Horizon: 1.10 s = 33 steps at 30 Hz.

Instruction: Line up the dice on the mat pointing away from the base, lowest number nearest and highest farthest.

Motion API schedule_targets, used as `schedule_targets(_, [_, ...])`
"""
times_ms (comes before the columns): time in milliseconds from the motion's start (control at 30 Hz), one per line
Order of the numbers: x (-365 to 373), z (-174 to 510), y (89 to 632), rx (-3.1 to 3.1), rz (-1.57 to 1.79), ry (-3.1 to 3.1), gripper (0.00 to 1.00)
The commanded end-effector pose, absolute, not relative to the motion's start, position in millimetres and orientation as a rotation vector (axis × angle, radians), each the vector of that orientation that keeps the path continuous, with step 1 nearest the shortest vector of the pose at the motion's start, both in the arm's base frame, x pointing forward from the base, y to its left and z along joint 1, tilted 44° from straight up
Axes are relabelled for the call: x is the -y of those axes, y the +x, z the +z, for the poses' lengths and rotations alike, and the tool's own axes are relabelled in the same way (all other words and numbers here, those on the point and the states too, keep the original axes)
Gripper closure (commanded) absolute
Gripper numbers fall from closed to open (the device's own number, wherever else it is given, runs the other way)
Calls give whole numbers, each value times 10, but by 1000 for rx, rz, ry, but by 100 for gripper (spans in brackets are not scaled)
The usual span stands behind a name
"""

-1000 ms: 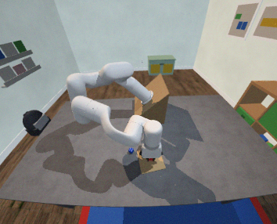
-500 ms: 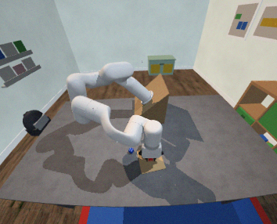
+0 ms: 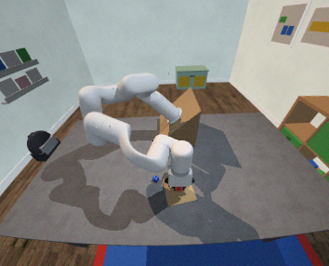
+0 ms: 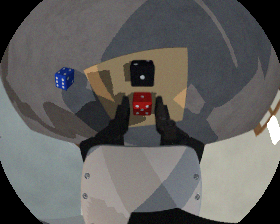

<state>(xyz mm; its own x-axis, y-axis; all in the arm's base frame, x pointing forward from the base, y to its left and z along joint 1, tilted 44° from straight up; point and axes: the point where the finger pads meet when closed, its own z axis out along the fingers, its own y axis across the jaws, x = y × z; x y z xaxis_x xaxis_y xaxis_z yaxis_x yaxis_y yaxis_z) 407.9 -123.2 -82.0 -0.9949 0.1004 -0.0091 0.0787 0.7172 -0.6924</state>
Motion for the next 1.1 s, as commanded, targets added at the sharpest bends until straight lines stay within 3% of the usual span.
schedule_targets(0, [1087,-676,4104,2889,1159,-148,58])
schedule_targets(667, [666,-234,4140,2889,1159,-148,58])
schedule_targets(700, [666,-234,4140,2889,1159,-148,0])
schedule_targets(1067, [666,-234,4140,2889,1159,-148,0])
